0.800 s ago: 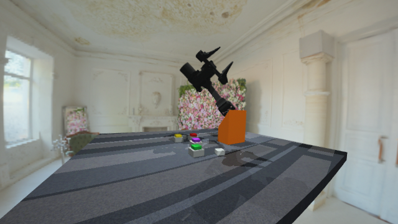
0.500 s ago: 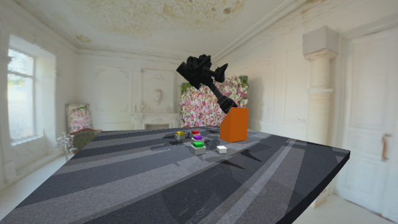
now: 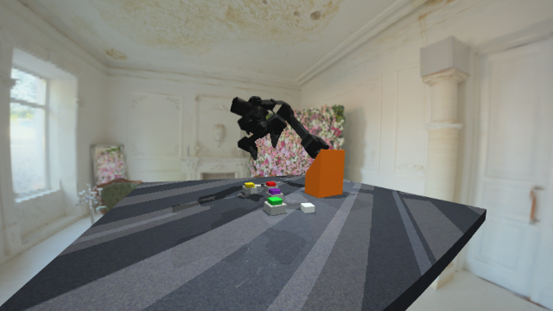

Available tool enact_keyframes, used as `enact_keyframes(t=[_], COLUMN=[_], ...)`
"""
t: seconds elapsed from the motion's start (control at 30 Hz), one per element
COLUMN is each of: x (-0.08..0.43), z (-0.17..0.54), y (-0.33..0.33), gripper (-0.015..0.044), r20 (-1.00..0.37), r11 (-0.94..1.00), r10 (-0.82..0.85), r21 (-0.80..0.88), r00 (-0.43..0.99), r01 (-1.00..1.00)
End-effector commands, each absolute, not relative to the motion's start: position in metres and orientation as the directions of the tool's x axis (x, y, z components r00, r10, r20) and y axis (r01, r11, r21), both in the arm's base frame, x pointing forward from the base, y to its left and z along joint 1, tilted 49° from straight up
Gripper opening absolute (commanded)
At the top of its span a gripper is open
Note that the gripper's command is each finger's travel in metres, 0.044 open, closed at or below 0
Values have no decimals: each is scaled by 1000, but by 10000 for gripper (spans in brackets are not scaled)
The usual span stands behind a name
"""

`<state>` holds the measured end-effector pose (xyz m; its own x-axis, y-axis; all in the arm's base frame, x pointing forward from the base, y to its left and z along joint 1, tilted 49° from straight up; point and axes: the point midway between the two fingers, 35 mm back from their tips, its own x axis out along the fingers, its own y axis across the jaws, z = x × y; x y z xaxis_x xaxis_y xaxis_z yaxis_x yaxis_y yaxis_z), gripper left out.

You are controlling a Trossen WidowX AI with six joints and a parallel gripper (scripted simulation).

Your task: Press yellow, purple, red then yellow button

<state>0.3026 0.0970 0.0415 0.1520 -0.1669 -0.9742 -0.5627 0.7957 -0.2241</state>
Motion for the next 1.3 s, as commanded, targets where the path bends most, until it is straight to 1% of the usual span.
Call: enact_keyframes(t=[0.0, 0.1, 0.13, 0.37, 0.43, 0.57, 0.83, 0.87, 1.27], x=[310, 311, 311, 312, 314, 319, 319, 319, 320], z=[82, 113, 118, 119, 112, 80, 79, 79, 75], y=[23, -10, -14, -15, -23, -60, -62, -62, -66], gripper=[400, 400, 400, 400, 348, 242, 32, 20, 20], r20=[-820, -684, -662, -657, -658, -655, -655, -655, -655], r11=[784, 678, 659, 655, 656, 653, 653, 653, 653], r10=[-557, -719, -740, -744, -743, -745, -746, -746, -745], r21=[-572, -730, -749, -753, -752, -754, -755, -755, -755], r00=[134, 123, 122, 121, 122, 122, 122, 122, 122], r01=[-242, -89, -68, -64, -64, -63, -63, -63, -63])
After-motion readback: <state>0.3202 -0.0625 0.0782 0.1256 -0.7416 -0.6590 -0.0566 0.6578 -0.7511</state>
